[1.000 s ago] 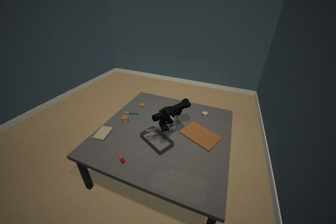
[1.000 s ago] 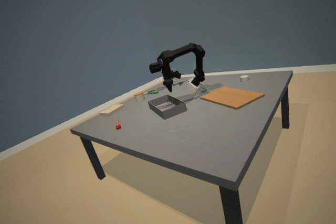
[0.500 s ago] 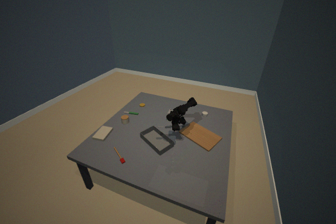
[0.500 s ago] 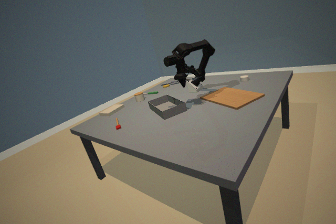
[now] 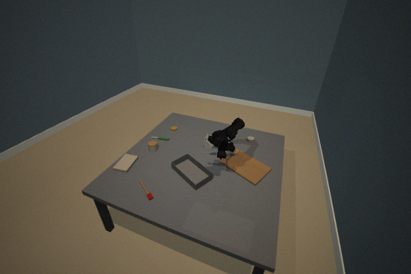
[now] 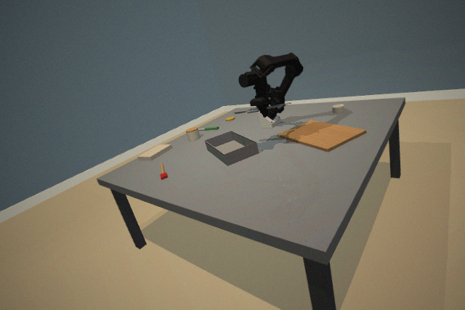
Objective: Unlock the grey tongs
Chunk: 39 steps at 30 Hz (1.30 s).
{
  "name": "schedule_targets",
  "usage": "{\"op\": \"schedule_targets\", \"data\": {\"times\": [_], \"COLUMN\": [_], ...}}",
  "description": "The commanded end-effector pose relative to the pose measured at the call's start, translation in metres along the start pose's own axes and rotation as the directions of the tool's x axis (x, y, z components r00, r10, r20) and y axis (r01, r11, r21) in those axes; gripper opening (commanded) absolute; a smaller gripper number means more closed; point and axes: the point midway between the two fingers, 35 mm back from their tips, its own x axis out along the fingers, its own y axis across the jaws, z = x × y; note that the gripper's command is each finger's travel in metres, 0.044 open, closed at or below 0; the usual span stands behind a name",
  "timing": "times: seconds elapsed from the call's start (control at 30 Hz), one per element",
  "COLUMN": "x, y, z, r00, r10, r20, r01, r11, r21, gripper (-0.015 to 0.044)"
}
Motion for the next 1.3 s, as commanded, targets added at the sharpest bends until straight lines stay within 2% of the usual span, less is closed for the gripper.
{"op": "schedule_targets", "data": {"times": [0.0,0.8,1.1,1.27], "x": [-0.002,-0.009,-0.017,-0.018], "y": [0.004,0.073,0.112,0.119], "z": [0.021,0.154,0.191,0.196], "r00": [1.0,0.997,0.993,0.991], "r10": [-0.008,-0.029,-0.025,-0.023], "r20": [0.004,0.07,0.119,0.128], "r01": [0.008,-0.006,-0.048,-0.058], "r11": [0.999,0.897,0.818,0.803], "r21": [0.048,0.441,0.573,0.594], "gripper": [-0.015,-0.015,-0.015,-0.015]}}
